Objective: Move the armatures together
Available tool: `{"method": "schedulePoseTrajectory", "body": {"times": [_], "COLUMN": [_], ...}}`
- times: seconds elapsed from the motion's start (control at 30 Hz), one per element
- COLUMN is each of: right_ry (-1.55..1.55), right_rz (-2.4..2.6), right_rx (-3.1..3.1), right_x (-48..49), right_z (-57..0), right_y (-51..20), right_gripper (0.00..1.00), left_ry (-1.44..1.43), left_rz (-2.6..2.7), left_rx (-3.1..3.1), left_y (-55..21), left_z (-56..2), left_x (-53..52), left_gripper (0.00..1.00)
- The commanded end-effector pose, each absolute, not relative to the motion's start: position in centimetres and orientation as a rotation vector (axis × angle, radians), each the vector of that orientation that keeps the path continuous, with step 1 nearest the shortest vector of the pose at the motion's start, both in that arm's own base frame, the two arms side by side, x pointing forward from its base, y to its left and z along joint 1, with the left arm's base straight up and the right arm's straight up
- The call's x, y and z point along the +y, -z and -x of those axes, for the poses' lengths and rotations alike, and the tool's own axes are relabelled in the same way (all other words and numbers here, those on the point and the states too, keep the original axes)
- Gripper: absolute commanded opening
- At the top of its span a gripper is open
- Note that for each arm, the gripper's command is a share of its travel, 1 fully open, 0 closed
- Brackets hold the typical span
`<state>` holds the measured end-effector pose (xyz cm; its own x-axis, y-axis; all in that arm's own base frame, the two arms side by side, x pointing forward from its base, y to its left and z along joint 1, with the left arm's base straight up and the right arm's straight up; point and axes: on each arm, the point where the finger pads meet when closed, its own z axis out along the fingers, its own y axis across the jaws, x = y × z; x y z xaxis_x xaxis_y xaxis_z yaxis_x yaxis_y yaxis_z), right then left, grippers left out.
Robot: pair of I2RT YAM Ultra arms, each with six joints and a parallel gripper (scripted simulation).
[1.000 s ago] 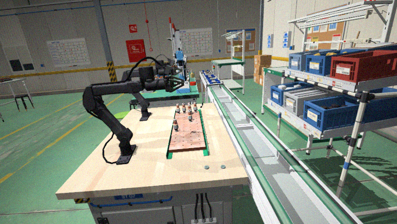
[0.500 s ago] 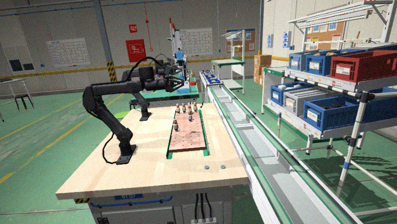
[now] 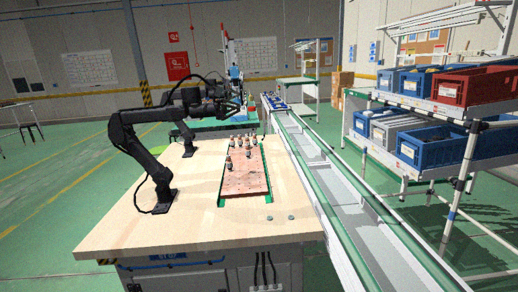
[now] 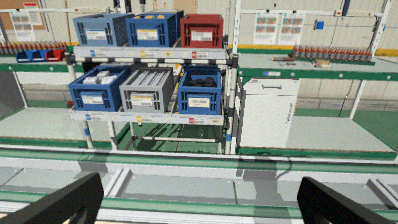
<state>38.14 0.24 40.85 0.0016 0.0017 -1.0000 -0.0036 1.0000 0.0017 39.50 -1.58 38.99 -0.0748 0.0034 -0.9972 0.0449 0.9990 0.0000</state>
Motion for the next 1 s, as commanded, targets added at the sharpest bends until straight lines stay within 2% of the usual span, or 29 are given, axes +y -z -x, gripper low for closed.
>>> {"method": "schedulePoseTrajectory", "body": {"times": [0.0,0.4,0.97], "right_ry": [-0.004,-0.004,-0.004], "right_rz": [-0.016,-0.016,-0.016], "right_rx": [1.518,1.518,1.518], "right_x": [0.0,0.0,0.0], "right_z": [-37.3,-37.3,-37.3], "right_y": [-43.3,-43.3,-43.3], "right_gripper": [1.0,1.0,1.0], "left_ry": [0.056,0.15,0.203], "left_rz": [-0.049,-0.2,-0.413], "left_rx": [1.699,1.959,2.266], "left_y": [-39.1,-33.1,-25.1], "left_z": [-40.4,-43.2,-43.5], "left_x": [-2.7,-9.1,-16.8], "left_gripper": [0.38,0.38,0.38]}}
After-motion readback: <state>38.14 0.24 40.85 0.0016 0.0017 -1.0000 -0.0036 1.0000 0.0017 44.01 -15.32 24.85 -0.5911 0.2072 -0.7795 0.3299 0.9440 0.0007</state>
